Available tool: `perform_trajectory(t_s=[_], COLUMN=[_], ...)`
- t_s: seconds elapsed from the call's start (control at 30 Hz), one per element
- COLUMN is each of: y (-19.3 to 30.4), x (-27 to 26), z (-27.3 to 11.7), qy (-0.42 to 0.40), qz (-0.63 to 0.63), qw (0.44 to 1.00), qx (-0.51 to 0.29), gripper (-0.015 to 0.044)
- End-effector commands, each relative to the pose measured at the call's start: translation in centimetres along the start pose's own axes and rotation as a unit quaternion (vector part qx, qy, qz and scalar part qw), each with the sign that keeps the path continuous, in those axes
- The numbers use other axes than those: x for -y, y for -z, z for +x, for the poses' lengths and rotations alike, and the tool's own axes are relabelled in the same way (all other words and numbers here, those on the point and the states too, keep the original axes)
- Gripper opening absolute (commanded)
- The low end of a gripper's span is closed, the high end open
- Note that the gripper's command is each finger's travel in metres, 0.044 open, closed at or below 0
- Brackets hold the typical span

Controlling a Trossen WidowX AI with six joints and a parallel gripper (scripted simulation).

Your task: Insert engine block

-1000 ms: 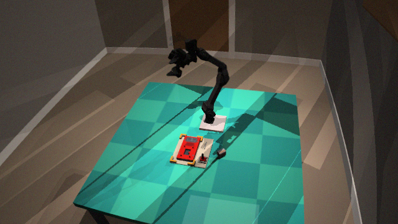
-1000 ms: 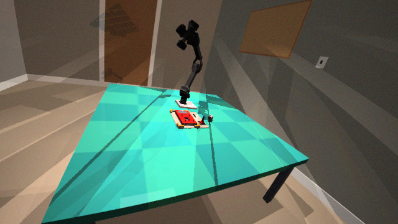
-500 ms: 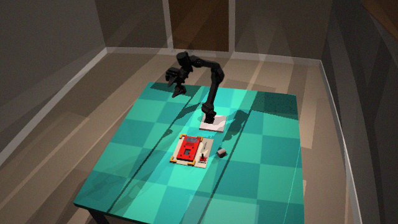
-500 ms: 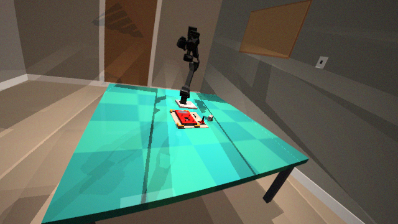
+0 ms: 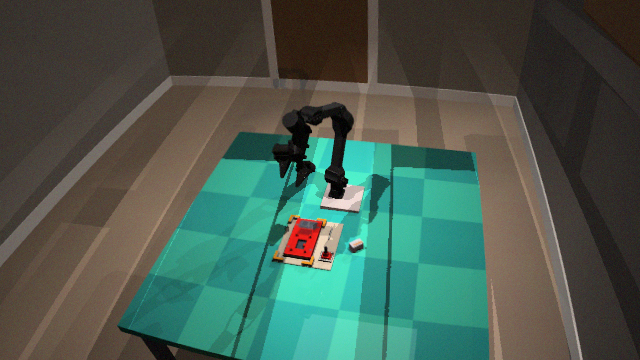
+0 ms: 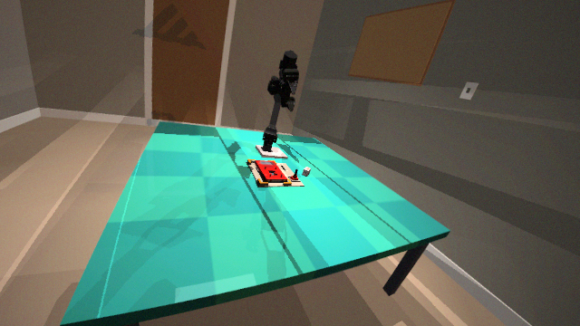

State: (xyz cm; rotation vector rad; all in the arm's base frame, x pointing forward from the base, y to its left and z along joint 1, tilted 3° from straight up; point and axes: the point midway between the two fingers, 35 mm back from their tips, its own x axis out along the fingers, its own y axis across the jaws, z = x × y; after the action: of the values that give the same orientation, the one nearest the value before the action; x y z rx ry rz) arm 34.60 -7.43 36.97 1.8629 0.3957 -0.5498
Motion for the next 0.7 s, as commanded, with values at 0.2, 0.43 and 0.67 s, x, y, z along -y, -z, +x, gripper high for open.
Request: perform_trajectory(t_s=[0.2,0.43,0.67], y=[3.6,6.7,8.9], x=[6.2,11.7,16.3], z=[5.2,7.8,9.0], qy=[0.131,0.227,0.297], qz=[0.095,0.135,0.151], qw=[0.987,0.965,0.942], qx=[-0.004,0.012,0.037], gripper=[0.0440,0.0440,0.0440])
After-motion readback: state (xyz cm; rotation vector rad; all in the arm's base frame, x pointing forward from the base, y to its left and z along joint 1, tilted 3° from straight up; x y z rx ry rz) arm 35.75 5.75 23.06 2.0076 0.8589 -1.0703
